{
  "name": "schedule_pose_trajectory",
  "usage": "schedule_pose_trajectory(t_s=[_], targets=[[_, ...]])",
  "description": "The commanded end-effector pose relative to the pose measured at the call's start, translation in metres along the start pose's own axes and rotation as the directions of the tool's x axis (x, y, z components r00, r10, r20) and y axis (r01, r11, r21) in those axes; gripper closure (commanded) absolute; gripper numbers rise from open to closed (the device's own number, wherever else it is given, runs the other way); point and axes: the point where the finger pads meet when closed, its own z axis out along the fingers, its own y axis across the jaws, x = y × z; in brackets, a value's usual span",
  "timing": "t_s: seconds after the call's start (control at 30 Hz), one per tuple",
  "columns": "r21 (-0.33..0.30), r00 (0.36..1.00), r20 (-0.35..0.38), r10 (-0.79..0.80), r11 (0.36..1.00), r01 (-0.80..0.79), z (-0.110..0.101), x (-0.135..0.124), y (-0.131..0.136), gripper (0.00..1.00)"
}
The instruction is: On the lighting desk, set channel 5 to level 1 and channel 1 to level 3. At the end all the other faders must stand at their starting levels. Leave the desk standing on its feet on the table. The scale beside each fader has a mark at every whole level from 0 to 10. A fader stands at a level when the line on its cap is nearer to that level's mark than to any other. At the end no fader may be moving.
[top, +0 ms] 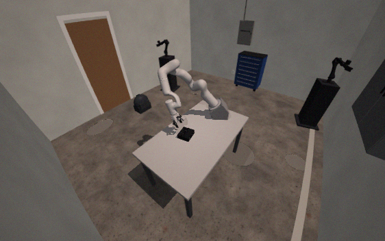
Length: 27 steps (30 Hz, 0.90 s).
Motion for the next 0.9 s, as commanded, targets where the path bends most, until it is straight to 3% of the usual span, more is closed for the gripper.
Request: schedule_pose_trajectory(t_s=[0.0,0.3,0.43,0.63,0.8,0.87], targets=[[-0.001,1.0,0.0,0.0,1.0,0.0,-0.001,0.0,0.001,0.0],[0.0,1.0,0.001,0.001,1.0,-0.001,-0.001,0.001,0.0,0.0],[0.021,1.0,0.021,0.023,1.0,-0.023,0.0,0.012,-0.002,0.0],[0.046,0.984,0.142,0.109,0.992,-0.116,-0.003,0.052,-0.009,0.0],[-0.026,0.946,0.259,0.194,0.981,-0.194,-0.012,0.079,-0.005,0.0],[-0.026,0.946,0.259,0.194,0.981,-0.194,-0.012,0.079,-0.005,0.0]])
